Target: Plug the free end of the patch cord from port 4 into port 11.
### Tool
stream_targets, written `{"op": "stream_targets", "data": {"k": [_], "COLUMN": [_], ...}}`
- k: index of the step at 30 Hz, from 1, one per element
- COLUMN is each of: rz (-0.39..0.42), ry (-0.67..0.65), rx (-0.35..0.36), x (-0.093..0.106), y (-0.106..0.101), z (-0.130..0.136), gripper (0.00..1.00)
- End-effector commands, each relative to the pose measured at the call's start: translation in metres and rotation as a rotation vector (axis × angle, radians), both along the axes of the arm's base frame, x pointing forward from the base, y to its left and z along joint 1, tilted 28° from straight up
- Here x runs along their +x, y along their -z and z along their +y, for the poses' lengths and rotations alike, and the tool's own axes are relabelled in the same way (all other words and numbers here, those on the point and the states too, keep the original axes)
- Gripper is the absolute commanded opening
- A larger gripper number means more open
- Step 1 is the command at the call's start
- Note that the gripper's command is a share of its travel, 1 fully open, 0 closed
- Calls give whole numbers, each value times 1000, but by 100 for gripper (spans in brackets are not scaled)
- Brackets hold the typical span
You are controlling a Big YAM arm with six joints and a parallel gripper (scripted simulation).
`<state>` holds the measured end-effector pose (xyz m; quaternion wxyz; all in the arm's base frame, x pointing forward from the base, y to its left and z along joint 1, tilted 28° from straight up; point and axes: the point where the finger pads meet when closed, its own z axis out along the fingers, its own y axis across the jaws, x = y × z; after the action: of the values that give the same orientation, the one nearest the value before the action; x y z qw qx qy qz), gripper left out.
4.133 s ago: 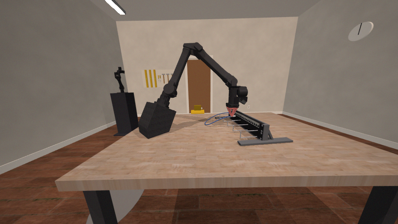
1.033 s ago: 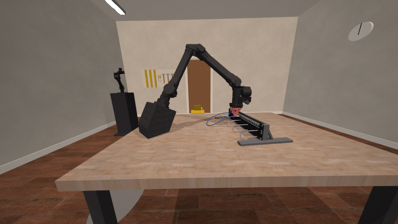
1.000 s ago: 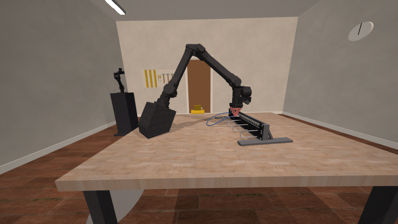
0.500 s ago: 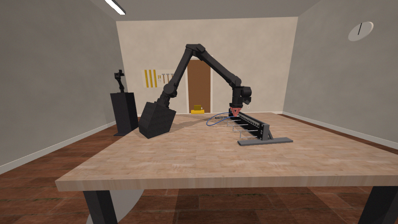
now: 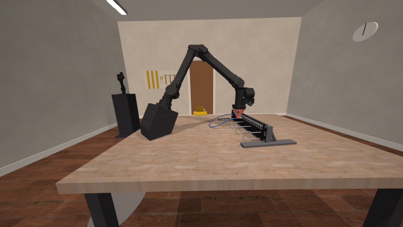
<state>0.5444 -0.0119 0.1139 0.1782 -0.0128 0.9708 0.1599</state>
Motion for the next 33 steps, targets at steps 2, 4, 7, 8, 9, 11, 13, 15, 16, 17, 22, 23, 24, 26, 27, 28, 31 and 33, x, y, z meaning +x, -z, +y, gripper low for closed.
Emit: {"op": "stream_targets", "data": {"k": [2, 4, 7, 8, 9, 11, 13, 15, 16, 17, 22, 23, 24, 26, 27, 28, 31, 33], "rz": [-21, -22, -23, -24, -24, -23, -21, -21, -21, -21, -23, -23, -24, -25, -26, -26, -23, -23], "ry": [-7, -7, -7, -7, -7, -7, -7, -7, -7, -7, -7, -7, -7, -7, -7, -7, -7, -7], "rx": [-2, -2, -2, -2, -2, -2, -2, -2, -2, -2, -2, -2, -2, -2, -2, -2, -2, -2], "x": [16, 16, 16, 17, 17, 16, 16, 16, 16, 16, 17, 17, 17, 18, 18, 18, 17, 17], "y": [-13, -13, -14, -14, -14, -13, -12, -12, -12, -13, -14, -14, -14, -15, -15, -15, -13, -13], "z": [8, 8, 8, 8, 8, 8, 8, 8, 8, 8, 8, 8, 8, 8, 8, 8, 8, 8], "gripper": [0, 0, 0, 0, 0, 0, 0, 0, 0, 0, 0, 0, 0, 0, 0, 0, 0, 0]}}
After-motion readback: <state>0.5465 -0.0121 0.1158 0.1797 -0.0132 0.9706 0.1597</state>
